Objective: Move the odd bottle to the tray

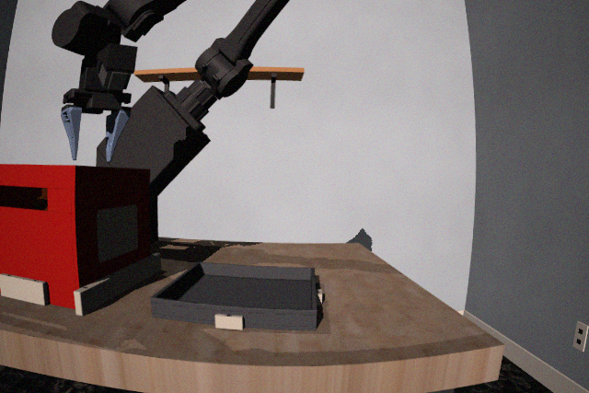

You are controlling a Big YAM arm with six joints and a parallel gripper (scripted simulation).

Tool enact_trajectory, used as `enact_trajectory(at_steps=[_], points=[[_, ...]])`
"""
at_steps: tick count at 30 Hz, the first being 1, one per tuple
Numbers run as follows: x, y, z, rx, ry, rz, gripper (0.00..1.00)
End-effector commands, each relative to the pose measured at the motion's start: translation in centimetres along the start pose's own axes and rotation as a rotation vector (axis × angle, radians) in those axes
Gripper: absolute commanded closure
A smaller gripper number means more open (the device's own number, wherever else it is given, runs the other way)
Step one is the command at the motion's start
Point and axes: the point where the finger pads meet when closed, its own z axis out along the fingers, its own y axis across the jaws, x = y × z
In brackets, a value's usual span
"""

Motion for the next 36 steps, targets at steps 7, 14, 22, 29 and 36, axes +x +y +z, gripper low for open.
enact_trajectory(at_steps=[7, 14, 22, 29, 36], points=[[-0.01, -1.55, -0.17, 0.017, -0.016, -0.004, 0.39], [-0.01, -1.55, -0.17, 0.017, -0.016, -0.004, 0.39], [-0.01, -1.55, -0.17, 0.017, -0.016, -0.004, 0.39], [-0.02, -1.52, -0.11, 0.016, -0.015, -0.003, 0.39], [-0.1, -1.15, 0.35, 0.009, -0.009, -0.001, 0.39]])
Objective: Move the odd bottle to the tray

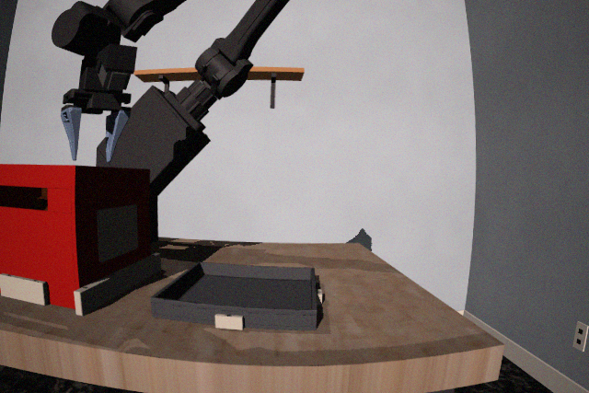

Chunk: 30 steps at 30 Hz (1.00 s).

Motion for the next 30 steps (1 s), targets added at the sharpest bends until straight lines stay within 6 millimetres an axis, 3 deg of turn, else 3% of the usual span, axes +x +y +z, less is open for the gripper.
enact_trajectory(at_steps=[1, 13, 30], points=[[-0.2, -1.0, 0.5, 0.007, -0.007, 0.0, 0.39], [0.5, 0.2, 2.2, -0.014, 0.009, 0.008, 0.39], [0.4, 0.1, 4.0, -0.012, 0.007, 0.006, 0.39]])
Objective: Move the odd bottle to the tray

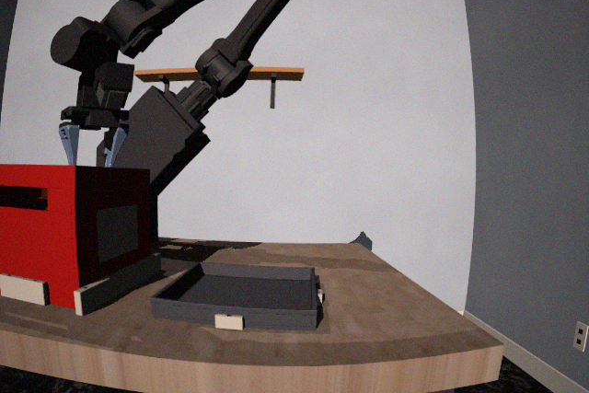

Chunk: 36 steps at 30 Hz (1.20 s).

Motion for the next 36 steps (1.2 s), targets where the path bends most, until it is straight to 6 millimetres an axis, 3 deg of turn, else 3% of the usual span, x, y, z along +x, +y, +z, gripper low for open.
enact_trajectory(at_steps=[1, 36], points=[[0.4, 0.2, 1.5, -0.014, 0.009, 0.01, 0.39], [0.5, 0.3, 2.8, -0.015, 0.01, 0.008, 0.39]])
